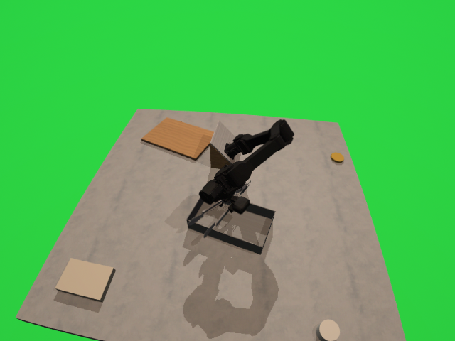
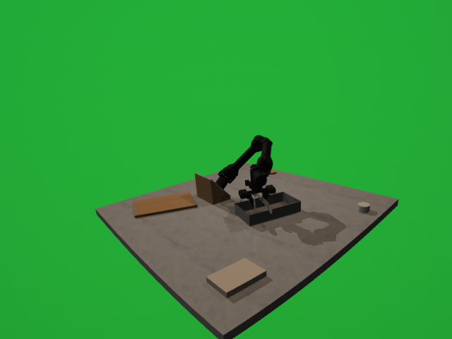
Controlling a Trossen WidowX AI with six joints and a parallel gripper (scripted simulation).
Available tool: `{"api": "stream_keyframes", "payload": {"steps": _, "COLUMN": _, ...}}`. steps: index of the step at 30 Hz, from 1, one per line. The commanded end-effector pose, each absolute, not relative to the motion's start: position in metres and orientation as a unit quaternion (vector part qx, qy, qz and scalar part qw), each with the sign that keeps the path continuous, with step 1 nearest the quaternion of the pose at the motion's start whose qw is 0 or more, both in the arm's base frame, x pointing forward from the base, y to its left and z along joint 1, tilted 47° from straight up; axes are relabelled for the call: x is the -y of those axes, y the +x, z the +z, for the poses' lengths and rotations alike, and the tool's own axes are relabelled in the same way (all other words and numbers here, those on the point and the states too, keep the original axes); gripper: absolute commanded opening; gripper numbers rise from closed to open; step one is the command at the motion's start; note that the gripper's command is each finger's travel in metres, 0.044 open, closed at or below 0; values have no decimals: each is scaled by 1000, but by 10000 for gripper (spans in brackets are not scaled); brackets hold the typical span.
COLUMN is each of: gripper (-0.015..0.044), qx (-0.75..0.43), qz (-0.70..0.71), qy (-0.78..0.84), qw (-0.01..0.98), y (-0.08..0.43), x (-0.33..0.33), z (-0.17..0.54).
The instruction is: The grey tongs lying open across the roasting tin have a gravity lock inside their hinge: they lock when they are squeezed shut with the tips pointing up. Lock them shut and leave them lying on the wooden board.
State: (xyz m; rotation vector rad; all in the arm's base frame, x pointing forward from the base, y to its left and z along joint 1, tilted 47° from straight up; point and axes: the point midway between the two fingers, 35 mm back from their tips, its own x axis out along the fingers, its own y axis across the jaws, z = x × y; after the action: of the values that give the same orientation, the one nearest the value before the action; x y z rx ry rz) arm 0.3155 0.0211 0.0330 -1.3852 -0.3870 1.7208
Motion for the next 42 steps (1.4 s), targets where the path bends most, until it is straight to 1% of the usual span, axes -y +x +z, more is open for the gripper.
{"api": "stream_keyframes", "payload": {"steps": 1, "gripper": 220, "qx": 156, "qz": 691, "qy": -557, "qw": 434, "y": 316, "x": -21, "z": 33}}
{"api": "stream_keyframes", "payload": {"steps": 32, "gripper": 13, "qx": 156, "qz": 691, "qy": -557, "qw": 434, "y": 316, "x": -21, "z": 33}}
{"api": "stream_keyframes", "payload": {"steps": 38, "gripper": -144, "qx": 156, "qz": 691, "qy": -557, "qw": 434, "y": 316, "x": -21, "z": 33}}
{"api": "stream_keyframes", "payload": {"steps": 42, "gripper": -150, "qx": 149, "qz": 688, "qy": -564, "qw": 432, "y": 319, "x": -1, "z": 50}}
